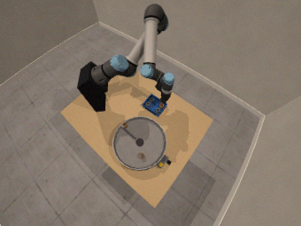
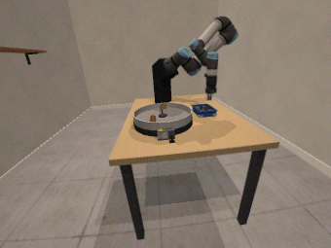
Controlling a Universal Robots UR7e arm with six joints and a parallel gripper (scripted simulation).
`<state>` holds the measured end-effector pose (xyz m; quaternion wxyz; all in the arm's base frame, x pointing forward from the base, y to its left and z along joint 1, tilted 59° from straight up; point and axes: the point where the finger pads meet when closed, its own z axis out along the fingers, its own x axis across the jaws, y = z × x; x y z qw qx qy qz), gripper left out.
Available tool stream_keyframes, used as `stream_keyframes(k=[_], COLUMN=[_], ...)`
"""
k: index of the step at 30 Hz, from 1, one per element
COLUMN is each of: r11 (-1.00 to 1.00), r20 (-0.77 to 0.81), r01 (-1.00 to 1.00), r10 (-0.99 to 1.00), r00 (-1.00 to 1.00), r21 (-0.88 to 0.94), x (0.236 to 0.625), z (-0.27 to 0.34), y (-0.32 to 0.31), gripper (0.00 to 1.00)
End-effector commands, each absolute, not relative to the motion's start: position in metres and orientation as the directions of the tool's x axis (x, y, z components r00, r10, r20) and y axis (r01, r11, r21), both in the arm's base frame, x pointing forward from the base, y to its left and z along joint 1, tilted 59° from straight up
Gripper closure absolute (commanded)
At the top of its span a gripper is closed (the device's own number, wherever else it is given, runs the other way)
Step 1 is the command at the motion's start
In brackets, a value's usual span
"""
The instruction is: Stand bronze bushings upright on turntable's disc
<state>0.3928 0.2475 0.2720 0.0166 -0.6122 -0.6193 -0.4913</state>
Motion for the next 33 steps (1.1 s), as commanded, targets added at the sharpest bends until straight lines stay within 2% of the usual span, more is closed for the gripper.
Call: stream_keyframes(k=[1,33], r11=[-0.232,-0.232], r20=[0.622,0.622], r01=[0.774,0.774], r10=[0.742,0.742], r00=[-0.25,-0.25], r21=[0.589,0.589], x=[0.394,0.431], z=[0.272,0.237], y=[0.248,0.291], gripper=[0.64,0.64])
